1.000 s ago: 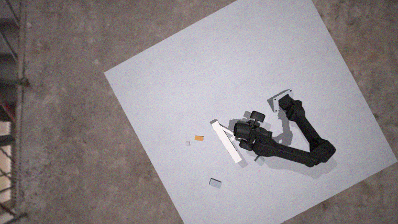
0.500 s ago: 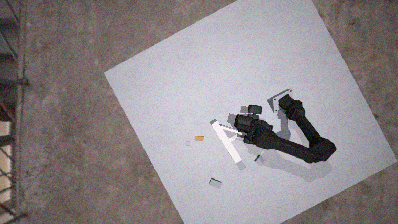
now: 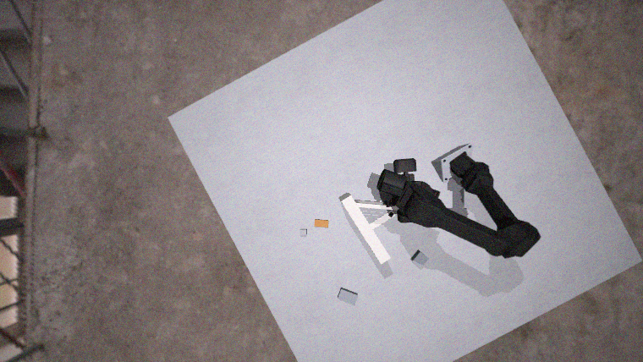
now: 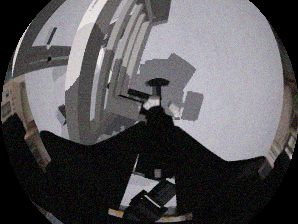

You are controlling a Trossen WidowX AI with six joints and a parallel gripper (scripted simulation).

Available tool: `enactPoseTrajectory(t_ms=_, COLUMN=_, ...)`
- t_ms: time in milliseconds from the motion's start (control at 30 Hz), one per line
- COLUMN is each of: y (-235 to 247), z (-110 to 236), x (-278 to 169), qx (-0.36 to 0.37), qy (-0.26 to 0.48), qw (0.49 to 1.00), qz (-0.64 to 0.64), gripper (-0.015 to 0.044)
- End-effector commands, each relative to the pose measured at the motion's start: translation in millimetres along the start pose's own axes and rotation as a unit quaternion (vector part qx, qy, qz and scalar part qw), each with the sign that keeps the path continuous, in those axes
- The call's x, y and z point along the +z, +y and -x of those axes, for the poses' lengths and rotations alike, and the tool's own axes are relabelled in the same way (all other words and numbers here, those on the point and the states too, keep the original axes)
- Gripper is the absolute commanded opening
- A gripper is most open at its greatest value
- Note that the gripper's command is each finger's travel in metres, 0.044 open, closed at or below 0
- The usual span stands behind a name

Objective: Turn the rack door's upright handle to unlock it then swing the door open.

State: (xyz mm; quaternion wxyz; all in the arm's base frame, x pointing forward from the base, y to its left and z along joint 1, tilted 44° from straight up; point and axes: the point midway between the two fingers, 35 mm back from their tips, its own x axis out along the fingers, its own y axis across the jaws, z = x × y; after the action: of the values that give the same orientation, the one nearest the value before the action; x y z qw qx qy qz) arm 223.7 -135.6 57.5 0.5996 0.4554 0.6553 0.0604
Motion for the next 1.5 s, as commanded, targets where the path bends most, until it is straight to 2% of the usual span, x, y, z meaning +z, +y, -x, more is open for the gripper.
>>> enactPoseTrajectory(t_ms=0, y=-8.5, z=-0.6, x=2.3, qx=0.0, qy=-0.001, qw=0.999, qz=0.036, gripper=0.0015)
enactPoseTrajectory(t_ms=600, y=-48.8, z=-0.3, x=17.3, qx=-0.001, qy=-0.001, qw=0.984, qz=0.179, gripper=0.0015)
enactPoseTrajectory(t_ms=1133, y=-81.8, z=0.3, x=42.5, qx=-0.003, qy=-0.002, qw=0.949, qz=0.315, gripper=0.0015)
enactPoseTrajectory(t_ms=1467, y=-84.3, z=0.4, x=44.9, qx=-0.003, qy=-0.002, qw=0.945, qz=0.326, gripper=0.0015)
